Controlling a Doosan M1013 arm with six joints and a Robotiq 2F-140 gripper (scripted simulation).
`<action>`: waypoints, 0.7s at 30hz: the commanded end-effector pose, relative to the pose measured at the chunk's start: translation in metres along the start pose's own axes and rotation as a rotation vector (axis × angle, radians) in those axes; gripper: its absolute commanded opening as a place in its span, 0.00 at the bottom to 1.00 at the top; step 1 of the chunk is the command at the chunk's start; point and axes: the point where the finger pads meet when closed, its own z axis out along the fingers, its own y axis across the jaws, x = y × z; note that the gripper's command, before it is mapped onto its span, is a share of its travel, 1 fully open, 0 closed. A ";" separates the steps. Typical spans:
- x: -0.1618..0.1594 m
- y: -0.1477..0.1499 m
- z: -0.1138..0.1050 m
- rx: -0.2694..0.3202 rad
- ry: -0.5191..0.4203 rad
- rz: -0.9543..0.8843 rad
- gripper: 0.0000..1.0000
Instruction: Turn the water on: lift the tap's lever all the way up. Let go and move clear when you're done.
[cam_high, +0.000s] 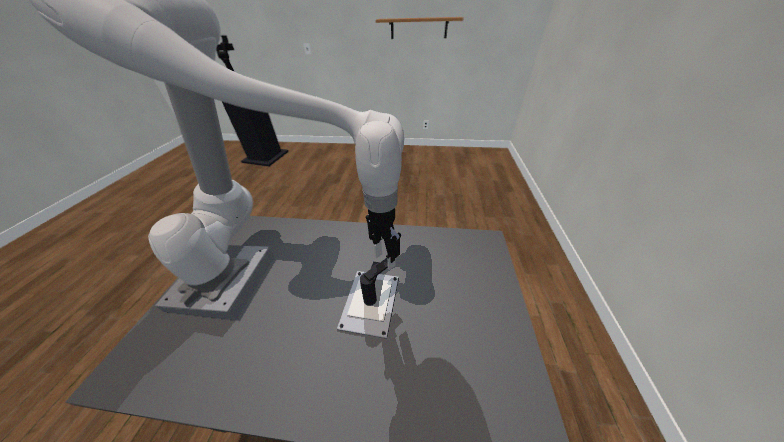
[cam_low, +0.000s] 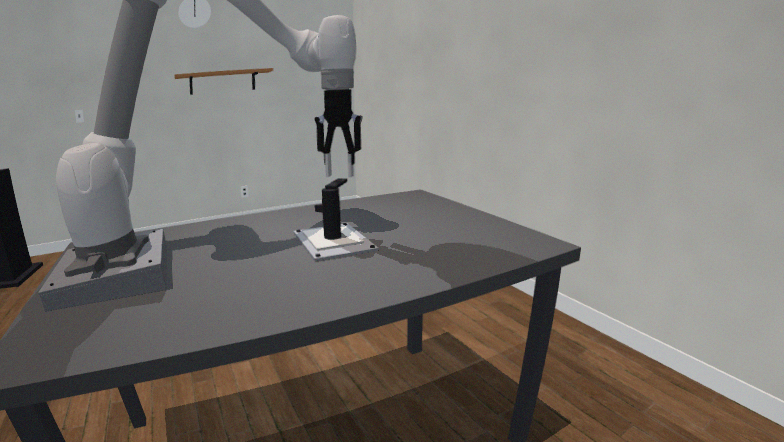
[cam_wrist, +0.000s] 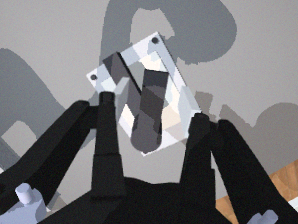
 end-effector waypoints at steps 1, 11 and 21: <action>0.000 0.000 0.001 0.000 0.000 0.000 0.40; 0.000 0.000 0.009 0.000 0.000 0.000 0.40; 0.000 0.000 0.023 0.000 0.000 0.000 0.40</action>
